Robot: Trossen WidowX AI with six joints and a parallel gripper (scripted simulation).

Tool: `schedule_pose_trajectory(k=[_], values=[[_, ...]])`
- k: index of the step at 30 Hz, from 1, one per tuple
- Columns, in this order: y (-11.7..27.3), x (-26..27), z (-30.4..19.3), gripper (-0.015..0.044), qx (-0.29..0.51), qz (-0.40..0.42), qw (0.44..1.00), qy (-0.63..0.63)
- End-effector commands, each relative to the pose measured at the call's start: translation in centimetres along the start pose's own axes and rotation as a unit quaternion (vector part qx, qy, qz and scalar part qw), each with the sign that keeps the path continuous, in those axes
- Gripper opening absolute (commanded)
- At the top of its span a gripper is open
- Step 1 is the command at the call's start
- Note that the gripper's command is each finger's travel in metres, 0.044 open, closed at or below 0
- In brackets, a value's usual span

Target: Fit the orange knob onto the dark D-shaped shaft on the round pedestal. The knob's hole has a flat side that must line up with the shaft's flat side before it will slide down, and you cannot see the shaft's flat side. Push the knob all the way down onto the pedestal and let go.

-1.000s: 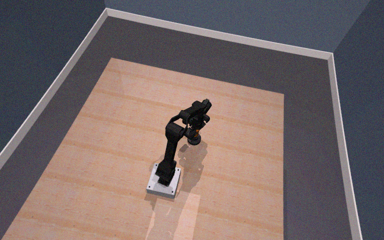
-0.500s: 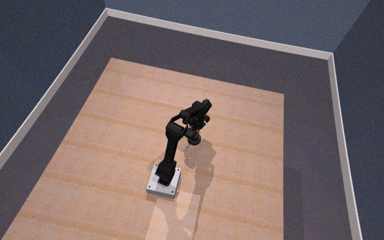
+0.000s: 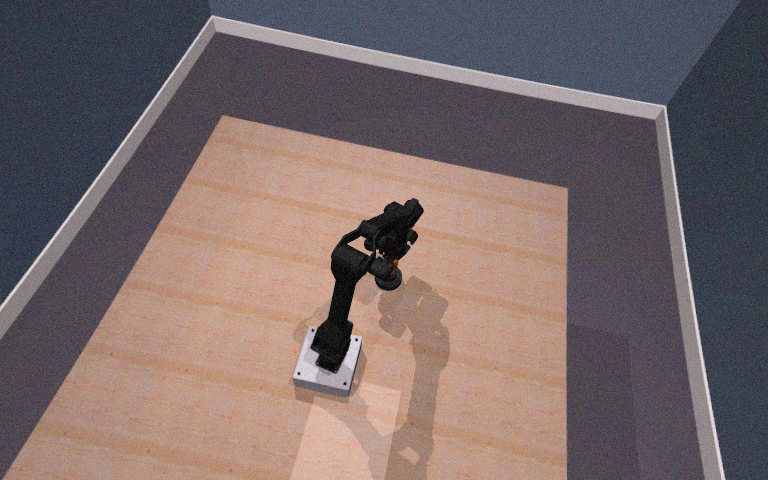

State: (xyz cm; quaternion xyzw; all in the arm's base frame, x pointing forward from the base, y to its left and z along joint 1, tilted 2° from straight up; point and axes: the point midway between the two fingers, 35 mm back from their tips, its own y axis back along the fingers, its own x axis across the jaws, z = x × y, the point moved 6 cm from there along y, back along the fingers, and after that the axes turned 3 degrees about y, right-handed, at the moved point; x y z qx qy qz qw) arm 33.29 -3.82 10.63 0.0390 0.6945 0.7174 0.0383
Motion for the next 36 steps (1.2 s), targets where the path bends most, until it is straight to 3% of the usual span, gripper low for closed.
schedule_pose_trajectory(k=[1, 36], values=[[0.46, 0.35, -0.01, 0.0000, 0.002, -0.003, 0.998, 0.058], [-0.11, 0.06, -0.03, 0.0000, 0.002, -0.004, 0.998, 0.063]])
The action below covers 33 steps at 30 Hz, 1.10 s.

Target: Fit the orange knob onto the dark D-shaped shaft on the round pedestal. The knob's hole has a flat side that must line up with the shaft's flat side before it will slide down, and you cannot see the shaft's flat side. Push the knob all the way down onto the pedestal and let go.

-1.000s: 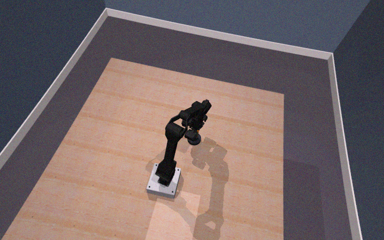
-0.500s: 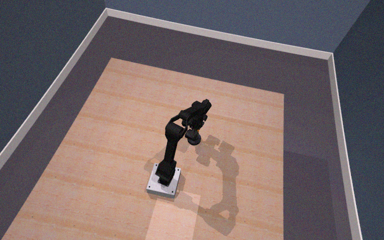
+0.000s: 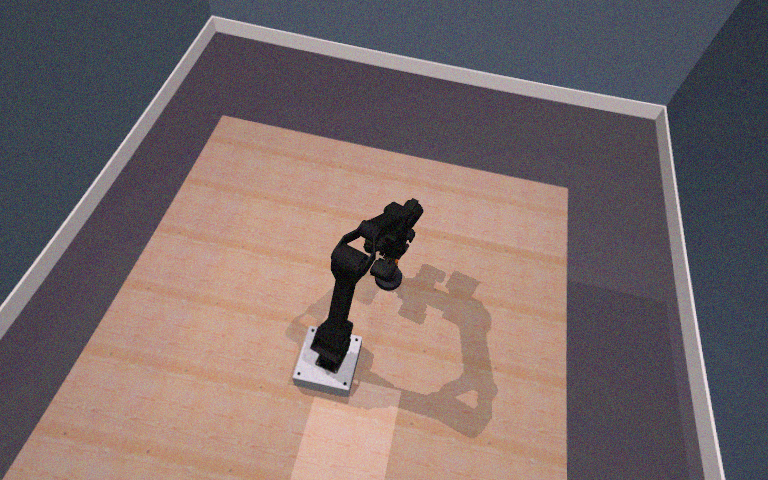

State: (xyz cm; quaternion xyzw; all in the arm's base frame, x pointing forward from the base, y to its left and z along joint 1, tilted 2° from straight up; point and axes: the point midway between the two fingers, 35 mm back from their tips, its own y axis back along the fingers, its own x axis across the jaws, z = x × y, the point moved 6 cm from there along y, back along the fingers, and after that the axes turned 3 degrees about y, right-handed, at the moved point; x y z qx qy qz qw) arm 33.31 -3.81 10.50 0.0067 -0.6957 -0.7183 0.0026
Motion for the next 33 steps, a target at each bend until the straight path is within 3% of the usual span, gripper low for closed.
schedule_pose_trajectory(k=[1, 14, 21, 33], values=[[0.03, 0.13, -0.02, 0.0000, 0.002, -0.001, 1.000, 0.002], [0.42, 0.55, 0.07, 0.0000, 0.002, -0.001, 1.000, 0.002], [0.60, 0.54, 0.07, 0.0000, 0.002, -0.001, 0.995, 0.102], [0.48, 0.12, 0.03, 0.0000, 0.002, -0.001, 0.994, 0.107]])
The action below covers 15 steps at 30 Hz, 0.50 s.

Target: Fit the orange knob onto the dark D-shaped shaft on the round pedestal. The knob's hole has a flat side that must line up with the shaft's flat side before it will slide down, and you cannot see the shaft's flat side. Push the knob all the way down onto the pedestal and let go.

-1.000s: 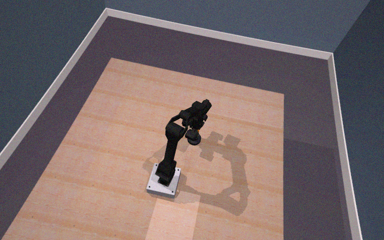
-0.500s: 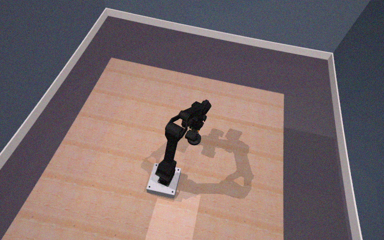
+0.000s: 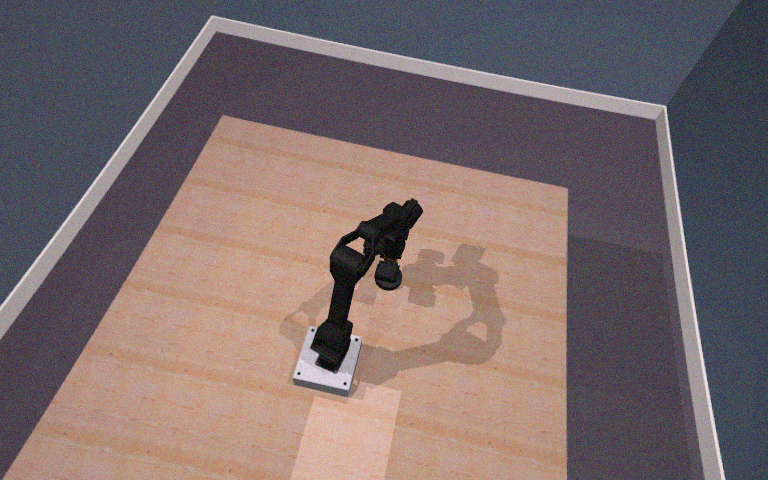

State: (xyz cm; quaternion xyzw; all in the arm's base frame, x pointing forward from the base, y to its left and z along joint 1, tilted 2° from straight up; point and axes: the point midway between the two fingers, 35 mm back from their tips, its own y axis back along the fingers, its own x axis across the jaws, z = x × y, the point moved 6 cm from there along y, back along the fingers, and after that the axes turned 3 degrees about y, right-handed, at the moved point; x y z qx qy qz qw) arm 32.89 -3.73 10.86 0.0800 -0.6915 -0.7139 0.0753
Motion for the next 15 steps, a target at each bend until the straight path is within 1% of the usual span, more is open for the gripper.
schedule_pose_trajectory(k=[1, 15], values=[[0.07, -0.34, -0.15, 0.0000, 0.003, -0.002, 1.000, 0.003], [-0.34, -0.55, -0.26, 0.0000, 0.003, -0.002, 1.000, 0.003]])
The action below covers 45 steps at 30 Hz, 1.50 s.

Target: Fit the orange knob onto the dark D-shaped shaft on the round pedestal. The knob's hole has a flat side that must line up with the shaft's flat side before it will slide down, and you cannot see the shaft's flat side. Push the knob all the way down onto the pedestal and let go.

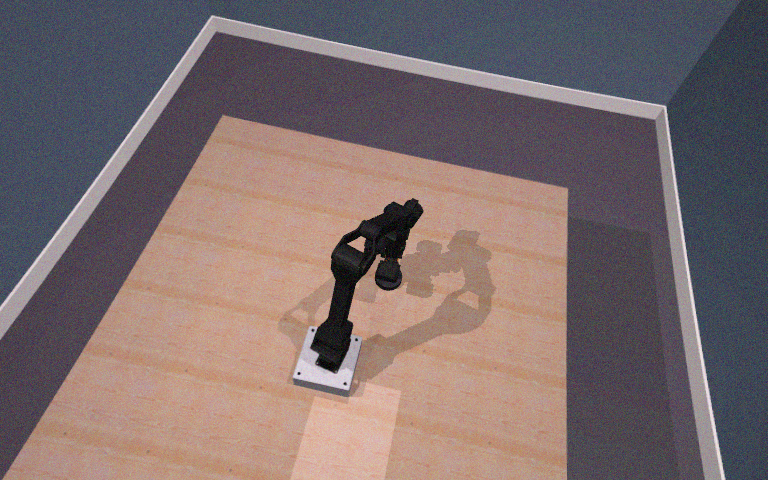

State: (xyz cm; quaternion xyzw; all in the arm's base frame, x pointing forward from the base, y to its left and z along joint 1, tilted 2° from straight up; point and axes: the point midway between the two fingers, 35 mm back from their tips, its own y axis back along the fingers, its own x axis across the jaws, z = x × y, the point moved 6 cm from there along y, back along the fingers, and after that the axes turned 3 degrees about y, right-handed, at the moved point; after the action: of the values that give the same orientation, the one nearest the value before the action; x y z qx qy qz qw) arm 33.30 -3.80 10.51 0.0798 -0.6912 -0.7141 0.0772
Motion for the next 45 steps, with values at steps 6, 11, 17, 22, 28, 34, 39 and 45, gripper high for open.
schedule_pose_trajectory(k=[6, 11, 17, 22, 28, 34, 39, 45], values=[[0.46, -0.09, -0.07, 0.0000, 0.003, -0.003, 1.000, 0.002], [0.55, 0.00, -0.03, 0.0000, 0.003, -0.003, 0.998, 0.065], [0.58, 0.30, 0.12, 0.0000, 0.003, -0.003, 0.994, 0.107], [-0.06, 0.29, 0.11, 0.0000, 0.003, -0.003, 0.994, 0.107], [-0.02, 0.29, 0.11, 0.0000, 0.003, -0.003, 0.994, 0.107], [0.39, 0.14, 0.05, 0.0000, 0.003, -0.003, 0.994, 0.107], [0.52, 0.03, 0.00, 0.0000, 0.004, -0.003, 0.986, 0.169], [0.42, -0.42, -0.18, 0.0000, 0.004, -0.003, 0.978, 0.210]])
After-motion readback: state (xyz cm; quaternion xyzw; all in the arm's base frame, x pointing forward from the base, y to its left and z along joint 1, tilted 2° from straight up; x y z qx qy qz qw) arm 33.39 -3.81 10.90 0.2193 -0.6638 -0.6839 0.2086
